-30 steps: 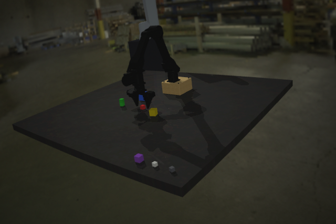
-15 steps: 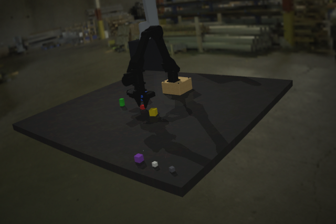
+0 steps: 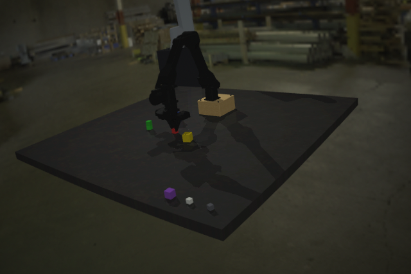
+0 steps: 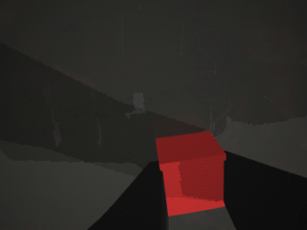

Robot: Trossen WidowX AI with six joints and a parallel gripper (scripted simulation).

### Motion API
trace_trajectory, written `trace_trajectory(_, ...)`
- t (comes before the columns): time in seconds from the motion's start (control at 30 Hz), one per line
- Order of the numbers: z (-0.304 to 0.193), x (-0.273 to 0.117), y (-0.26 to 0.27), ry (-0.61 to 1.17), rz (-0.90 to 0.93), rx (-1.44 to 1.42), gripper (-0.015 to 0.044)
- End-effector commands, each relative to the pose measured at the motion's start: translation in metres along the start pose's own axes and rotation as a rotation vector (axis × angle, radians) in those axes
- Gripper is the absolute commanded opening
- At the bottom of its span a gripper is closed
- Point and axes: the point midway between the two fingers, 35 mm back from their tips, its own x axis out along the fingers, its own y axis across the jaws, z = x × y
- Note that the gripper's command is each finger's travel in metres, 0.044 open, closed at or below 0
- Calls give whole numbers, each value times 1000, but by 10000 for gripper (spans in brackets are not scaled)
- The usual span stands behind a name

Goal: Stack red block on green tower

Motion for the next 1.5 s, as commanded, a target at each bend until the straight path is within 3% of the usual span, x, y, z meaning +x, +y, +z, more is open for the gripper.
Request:
trace_trajectory(0.0,2,-14,0,-7,3,5,0)
trace_trajectory(0.73,2,-113,0,-8,3,5,0)
trace_trajectory(1.13,1,-116,-1,-8,2,6,0)
trace_trajectory(1.47,16,-119,-52,-17,-5,49,0)
